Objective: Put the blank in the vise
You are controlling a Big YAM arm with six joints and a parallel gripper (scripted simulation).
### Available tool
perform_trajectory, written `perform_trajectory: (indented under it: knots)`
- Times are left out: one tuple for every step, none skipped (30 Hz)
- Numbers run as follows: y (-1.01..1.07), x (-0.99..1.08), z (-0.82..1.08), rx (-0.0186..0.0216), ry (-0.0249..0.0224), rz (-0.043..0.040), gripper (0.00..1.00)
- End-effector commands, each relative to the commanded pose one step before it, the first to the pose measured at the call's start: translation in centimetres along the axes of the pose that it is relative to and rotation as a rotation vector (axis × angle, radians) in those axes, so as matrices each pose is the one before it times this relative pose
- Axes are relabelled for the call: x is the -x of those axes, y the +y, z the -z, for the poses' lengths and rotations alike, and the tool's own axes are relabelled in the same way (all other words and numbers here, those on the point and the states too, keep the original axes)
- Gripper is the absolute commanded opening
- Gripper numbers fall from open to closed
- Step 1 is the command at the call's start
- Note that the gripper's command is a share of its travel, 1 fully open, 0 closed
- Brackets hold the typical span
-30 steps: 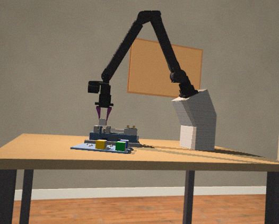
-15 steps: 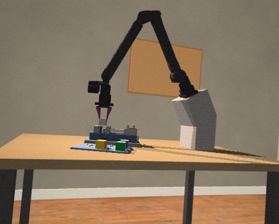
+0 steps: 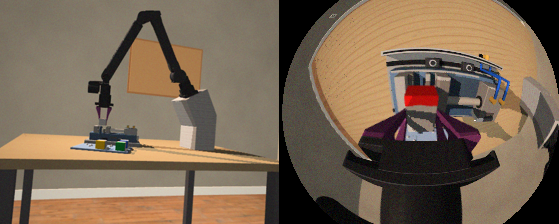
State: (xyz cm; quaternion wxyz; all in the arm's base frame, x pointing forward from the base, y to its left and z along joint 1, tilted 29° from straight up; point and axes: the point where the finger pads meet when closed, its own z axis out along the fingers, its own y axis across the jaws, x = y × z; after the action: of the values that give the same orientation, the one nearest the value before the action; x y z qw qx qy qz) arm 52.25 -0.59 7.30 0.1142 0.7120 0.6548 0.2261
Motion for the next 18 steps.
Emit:
perform_trajectory:
  knots:
    - [0.205,-0.719,-0.694,0.00073,0.00542,-0.00183,0.00]
    - [-0.002,-0.001,-0.011,-0.00037,-0.00003,-0.00016,0.00]
    - [-0.007,-0.001,-0.013,-0.00060,-0.00004,-0.00021,0.00]
    - [0.017,-0.003,-0.014,0.00037,0.00003,-0.00006,0.00]
    - [0.043,-0.005,-0.015,0.00139,0.00010,0.00010,0.00]
    - [0.030,-0.003,-0.016,0.00083,0.00005,-0.00001,0.00]
    - [0.003,-0.002,-0.017,-0.00026,-0.00003,-0.00020,0.00]
    - [-0.002,-0.002,-0.018,-0.00049,-0.00004,-0.00024,0.00]
    - [0.021,-0.003,-0.019,0.00042,0.00004,-0.00010,0.00]
    - [0.044,-0.005,-0.020,0.00133,0.00010,0.00004,0.00]
    - [0.036,-0.004,-0.021,0.00099,0.00006,-0.00003,0.00]
    - [0.011,-0.003,-0.022,-0.00006,-0.00002,-0.00021,0.00]
    - [0.000,0.000,0.000,0.00000,0.00000,0.00000,0.00]
    - [0.000,0.000,0.000,0.00000,0.00000,0.00000,0.00]
    - [-0.109,0.006,-0.024,-0.00487,-0.00034,-0.00100,0.00]
    - [0.088,-0.009,-0.024,0.00301,0.00021,0.00027,0.00]
    - [0.096,-0.010,-0.025,0.00333,0.00026,0.00032,0.00]
    - [0.061,-0.007,-0.026,0.00188,0.00012,0.00007,0.00]
